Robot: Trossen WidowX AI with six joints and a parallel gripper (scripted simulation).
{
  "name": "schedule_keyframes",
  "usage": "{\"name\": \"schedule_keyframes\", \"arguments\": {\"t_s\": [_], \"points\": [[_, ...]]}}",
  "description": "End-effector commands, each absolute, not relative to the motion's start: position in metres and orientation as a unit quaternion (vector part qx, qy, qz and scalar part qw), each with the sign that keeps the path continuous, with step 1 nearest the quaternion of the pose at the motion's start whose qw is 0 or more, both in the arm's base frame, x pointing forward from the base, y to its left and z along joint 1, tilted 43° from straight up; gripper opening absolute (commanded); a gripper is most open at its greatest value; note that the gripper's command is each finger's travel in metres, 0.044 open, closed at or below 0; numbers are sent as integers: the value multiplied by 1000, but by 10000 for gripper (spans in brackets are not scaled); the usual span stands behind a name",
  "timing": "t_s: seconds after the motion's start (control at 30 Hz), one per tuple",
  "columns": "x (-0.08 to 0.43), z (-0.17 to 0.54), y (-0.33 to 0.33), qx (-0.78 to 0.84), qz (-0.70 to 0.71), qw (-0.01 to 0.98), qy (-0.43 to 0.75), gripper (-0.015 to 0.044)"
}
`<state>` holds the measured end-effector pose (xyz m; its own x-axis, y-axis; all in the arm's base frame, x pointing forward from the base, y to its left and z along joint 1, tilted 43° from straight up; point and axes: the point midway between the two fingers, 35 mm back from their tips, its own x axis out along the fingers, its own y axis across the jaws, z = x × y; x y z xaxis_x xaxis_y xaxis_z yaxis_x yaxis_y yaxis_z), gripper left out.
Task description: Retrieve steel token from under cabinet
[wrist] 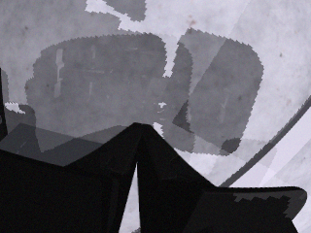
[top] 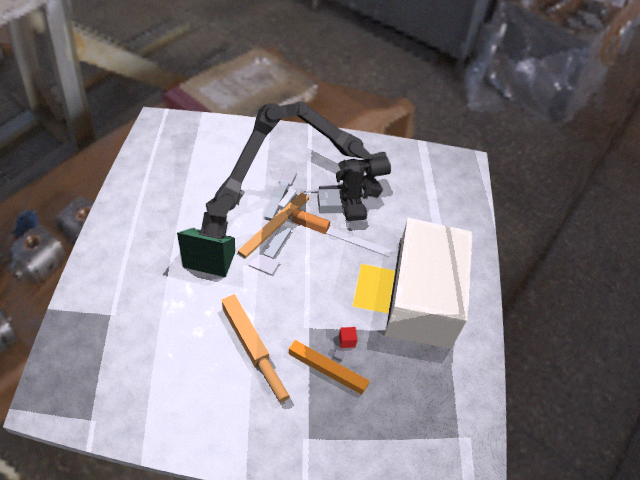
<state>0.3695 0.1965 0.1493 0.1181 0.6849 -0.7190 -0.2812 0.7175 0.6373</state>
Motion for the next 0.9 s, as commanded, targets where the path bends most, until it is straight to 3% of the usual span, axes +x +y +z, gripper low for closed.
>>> {"name": "schedule_keyframes", "arguments": {"t_s": [0.0, 0.87], "points": [[363, 148, 201, 175, 337, 721, 579, 0], [353, 151, 206, 175, 337, 721, 579, 0]]}}
